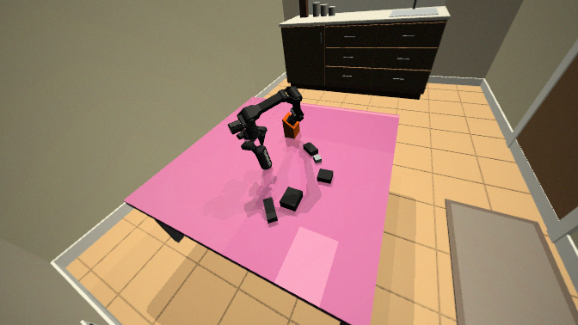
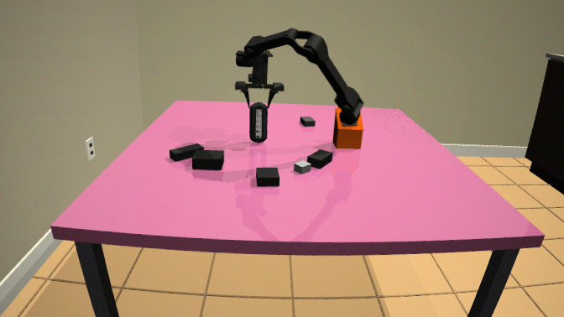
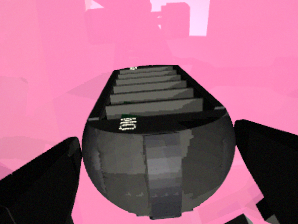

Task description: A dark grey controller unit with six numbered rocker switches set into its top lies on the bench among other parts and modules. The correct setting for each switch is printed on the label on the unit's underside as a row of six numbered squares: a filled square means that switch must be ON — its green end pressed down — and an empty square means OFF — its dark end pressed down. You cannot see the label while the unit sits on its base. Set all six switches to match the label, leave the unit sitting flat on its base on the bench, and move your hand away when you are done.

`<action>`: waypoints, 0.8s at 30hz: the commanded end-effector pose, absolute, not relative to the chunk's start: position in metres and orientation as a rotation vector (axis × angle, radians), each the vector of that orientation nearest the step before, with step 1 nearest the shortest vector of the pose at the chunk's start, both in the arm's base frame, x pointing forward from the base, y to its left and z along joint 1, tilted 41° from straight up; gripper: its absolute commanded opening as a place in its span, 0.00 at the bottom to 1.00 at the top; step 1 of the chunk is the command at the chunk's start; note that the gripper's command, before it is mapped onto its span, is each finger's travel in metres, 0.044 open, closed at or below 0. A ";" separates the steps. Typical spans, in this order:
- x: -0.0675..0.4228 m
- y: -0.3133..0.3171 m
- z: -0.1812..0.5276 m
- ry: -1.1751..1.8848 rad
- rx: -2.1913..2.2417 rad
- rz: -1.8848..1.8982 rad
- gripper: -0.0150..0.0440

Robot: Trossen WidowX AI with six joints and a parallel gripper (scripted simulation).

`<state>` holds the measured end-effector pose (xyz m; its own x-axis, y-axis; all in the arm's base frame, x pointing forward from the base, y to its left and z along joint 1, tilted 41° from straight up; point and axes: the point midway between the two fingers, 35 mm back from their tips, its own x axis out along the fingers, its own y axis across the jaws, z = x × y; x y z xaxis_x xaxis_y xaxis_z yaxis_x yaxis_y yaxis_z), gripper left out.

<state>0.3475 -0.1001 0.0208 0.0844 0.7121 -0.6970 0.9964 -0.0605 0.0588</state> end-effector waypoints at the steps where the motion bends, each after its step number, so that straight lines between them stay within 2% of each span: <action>1: 0.348 -0.101 0.013 1.683 1.812 -0.703 0.83; 24: 0.348 -0.111 -0.001 1.647 1.776 -0.747 0.83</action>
